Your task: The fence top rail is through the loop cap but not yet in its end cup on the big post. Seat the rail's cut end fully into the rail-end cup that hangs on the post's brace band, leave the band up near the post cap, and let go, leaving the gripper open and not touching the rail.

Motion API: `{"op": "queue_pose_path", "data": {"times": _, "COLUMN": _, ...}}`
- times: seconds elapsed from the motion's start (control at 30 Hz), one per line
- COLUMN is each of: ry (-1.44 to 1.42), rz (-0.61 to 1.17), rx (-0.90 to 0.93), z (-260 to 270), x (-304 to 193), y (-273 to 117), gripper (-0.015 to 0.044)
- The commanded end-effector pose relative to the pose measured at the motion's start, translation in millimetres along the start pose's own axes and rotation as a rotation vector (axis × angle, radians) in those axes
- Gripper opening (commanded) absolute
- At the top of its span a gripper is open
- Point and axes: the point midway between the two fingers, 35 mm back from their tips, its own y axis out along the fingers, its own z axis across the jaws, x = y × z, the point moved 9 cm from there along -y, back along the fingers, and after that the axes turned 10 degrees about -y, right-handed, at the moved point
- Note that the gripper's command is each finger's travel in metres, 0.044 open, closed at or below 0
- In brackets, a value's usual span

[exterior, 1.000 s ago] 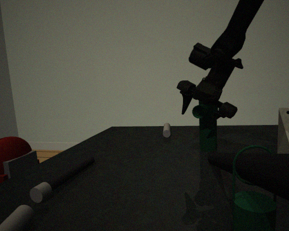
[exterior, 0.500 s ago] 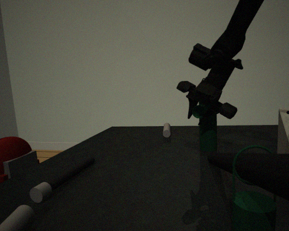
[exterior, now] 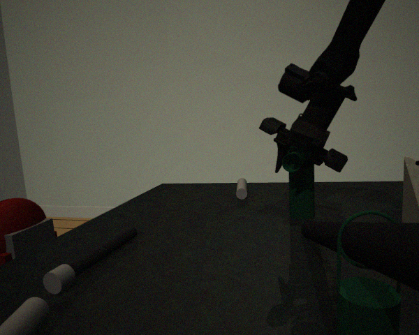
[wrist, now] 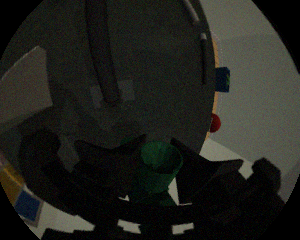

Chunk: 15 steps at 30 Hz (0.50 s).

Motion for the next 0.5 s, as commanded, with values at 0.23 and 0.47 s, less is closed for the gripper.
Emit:
{"op": "queue_pose_path", "data": {"times": 0.23, "ry": -0.072, "rz": -0.041, "rx": -0.010, "z": 7.9, "x": -3.9, "y": -4.8, "gripper": 0.0000}}
{"op": "queue_pose_path", "data": {"times": 0.47, "ry": -0.104, "rz": -0.058, "rx": -0.013, "z": 11.0, "x": -5.5, "y": -6.4, "gripper": 0.0000}}
